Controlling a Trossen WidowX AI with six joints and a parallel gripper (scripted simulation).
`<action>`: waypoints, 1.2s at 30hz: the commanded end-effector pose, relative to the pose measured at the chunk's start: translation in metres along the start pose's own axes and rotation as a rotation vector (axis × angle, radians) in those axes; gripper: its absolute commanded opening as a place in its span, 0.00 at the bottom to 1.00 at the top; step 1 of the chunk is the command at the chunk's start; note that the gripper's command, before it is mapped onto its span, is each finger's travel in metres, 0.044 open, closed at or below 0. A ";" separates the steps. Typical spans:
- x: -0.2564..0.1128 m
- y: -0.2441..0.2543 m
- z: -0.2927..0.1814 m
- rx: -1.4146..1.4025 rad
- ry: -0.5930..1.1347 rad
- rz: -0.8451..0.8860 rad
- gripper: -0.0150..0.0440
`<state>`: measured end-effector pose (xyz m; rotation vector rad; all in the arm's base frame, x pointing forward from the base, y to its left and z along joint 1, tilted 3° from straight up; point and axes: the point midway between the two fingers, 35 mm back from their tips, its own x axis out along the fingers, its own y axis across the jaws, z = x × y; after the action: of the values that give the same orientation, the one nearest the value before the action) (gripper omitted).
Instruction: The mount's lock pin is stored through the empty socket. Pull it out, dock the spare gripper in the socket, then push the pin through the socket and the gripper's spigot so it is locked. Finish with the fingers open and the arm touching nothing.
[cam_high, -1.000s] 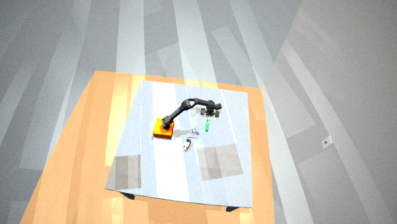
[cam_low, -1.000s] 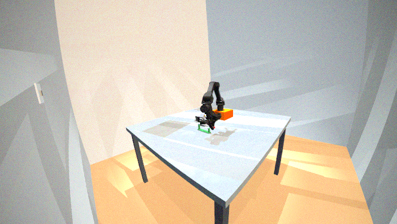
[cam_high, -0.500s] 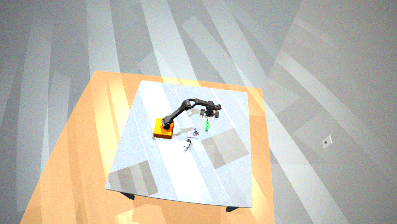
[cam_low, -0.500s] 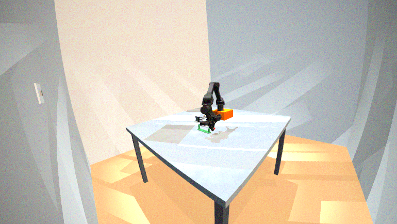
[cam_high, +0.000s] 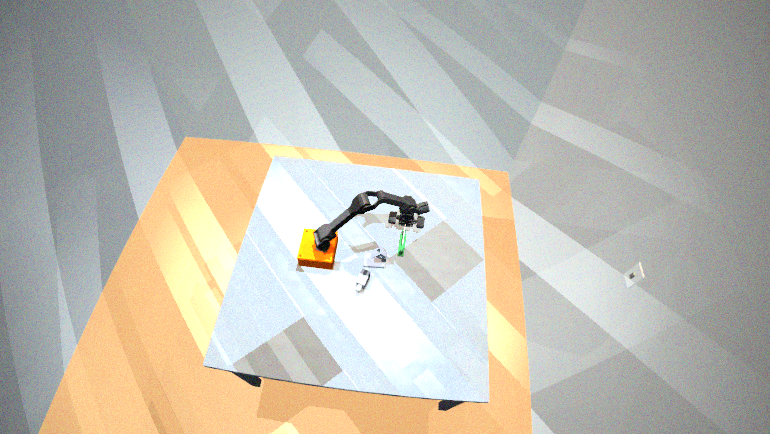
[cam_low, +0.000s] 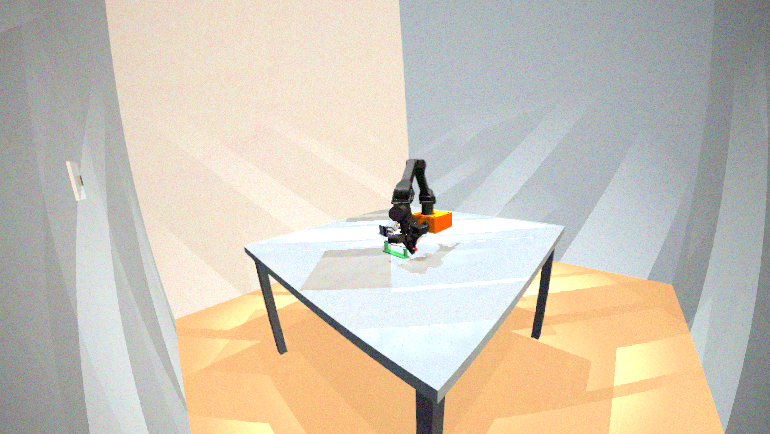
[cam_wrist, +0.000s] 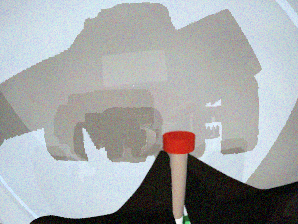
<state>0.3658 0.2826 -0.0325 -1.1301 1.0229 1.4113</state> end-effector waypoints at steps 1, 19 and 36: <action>0.001 0.000 -0.001 0.005 0.001 0.001 0.25; 0.000 0.000 0.000 0.000 0.000 0.000 0.59; -0.036 0.004 0.006 0.002 0.006 0.011 0.59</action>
<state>0.3621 0.2801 -0.0045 -1.1289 1.0372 1.4163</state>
